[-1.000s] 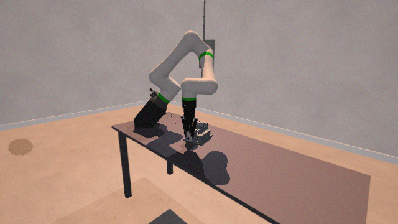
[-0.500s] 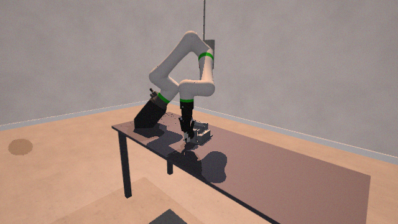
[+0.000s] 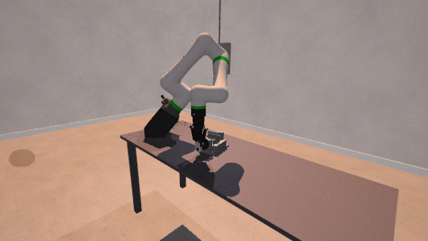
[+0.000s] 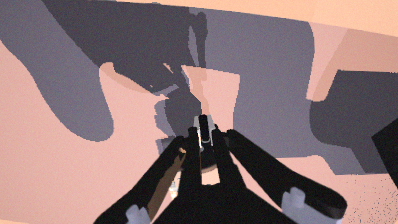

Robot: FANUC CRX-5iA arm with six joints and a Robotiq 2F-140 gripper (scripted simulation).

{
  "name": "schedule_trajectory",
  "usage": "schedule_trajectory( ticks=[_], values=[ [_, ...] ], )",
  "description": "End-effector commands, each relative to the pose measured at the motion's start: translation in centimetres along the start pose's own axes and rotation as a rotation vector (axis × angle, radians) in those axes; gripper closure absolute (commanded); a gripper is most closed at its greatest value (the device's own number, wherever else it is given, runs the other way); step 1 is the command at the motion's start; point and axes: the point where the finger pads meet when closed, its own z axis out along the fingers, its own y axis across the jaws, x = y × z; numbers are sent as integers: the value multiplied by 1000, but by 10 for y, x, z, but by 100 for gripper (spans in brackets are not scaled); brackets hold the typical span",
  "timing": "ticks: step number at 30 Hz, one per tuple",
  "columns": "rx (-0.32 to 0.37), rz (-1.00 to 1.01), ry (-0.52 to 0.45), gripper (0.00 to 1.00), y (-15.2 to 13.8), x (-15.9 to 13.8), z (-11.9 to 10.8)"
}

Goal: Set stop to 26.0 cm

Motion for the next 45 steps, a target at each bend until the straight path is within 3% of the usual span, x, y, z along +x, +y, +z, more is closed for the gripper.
schedule_trajectory(
  ticks=[1,45],
  values=[
    [0,0,0,96,4,0,-2],
    [0,0,0,96,17,0,-31]
  ],
)
